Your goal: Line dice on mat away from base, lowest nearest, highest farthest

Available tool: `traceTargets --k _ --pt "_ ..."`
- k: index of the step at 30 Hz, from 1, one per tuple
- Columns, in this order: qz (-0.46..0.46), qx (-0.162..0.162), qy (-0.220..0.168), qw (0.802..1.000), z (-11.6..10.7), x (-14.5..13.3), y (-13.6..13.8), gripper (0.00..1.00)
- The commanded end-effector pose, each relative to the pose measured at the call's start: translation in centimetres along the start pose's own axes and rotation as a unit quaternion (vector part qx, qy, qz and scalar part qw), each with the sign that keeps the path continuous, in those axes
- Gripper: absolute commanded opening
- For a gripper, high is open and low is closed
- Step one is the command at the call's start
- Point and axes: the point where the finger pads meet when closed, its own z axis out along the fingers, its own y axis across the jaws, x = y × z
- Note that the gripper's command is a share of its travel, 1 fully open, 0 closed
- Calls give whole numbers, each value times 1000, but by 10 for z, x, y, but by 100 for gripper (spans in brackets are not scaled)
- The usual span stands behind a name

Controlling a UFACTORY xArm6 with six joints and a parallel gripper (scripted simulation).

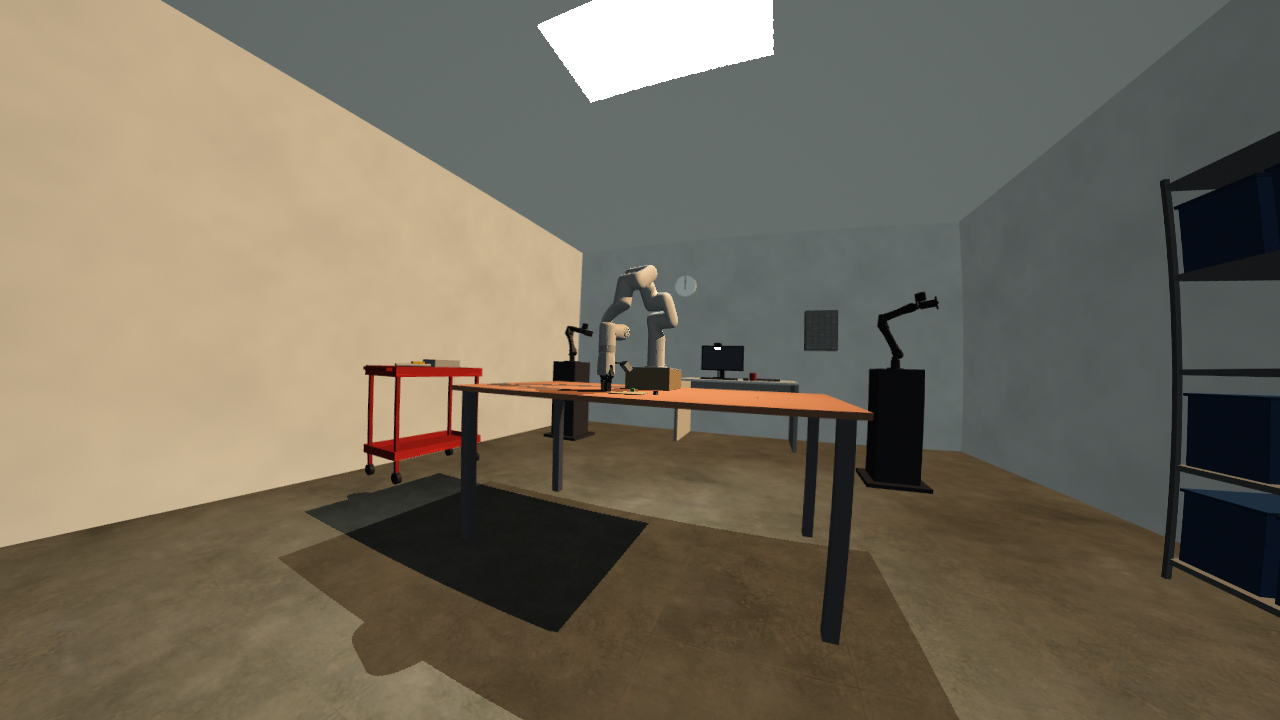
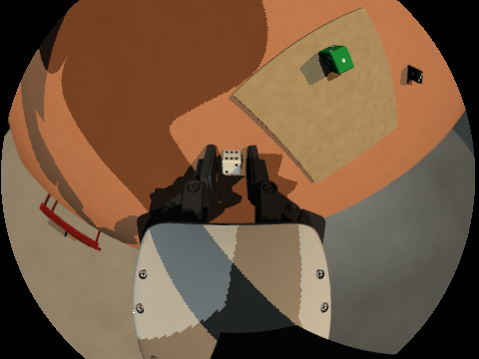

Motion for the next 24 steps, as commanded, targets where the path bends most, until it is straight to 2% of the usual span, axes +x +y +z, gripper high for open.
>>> traceTargets --k 1,12,13,24 --pt "0 -1 -2 1000 -1 -1 1 31" --pt "0 -1 -2 1000 -1 -1 1 31" --pt "0 -1 -2 1000 -1 -1 1 11" --pt "0 -1 -2 1000 -1 -1 1 11"
